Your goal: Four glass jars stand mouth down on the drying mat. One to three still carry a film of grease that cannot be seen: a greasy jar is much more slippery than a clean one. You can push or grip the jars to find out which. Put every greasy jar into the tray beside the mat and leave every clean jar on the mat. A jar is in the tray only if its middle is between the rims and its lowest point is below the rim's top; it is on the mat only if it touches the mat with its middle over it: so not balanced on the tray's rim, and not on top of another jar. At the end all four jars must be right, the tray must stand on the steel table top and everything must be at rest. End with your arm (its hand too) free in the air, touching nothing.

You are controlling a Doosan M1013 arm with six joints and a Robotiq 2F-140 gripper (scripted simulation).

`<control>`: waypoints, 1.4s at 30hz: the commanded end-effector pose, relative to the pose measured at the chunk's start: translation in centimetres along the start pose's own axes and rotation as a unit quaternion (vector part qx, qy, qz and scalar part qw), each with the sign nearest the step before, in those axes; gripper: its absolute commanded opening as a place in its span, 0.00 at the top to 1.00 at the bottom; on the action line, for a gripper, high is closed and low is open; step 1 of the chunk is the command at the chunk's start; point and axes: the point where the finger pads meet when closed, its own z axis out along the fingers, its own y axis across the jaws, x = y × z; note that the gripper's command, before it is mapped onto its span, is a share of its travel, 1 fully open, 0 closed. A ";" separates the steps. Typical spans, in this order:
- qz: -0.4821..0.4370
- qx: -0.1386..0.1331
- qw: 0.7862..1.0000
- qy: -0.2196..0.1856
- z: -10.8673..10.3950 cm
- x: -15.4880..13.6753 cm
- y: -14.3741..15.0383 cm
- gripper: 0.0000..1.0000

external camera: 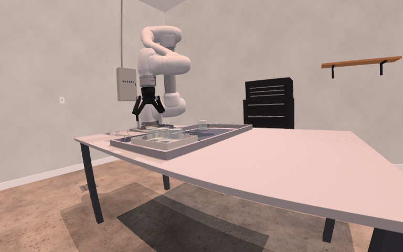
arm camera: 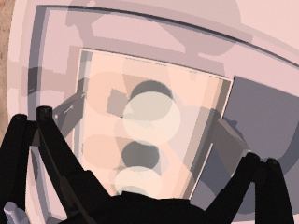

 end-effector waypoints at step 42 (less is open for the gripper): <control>0.000 0.000 1.000 0.000 -7.1 -0.1 -0.1 0.00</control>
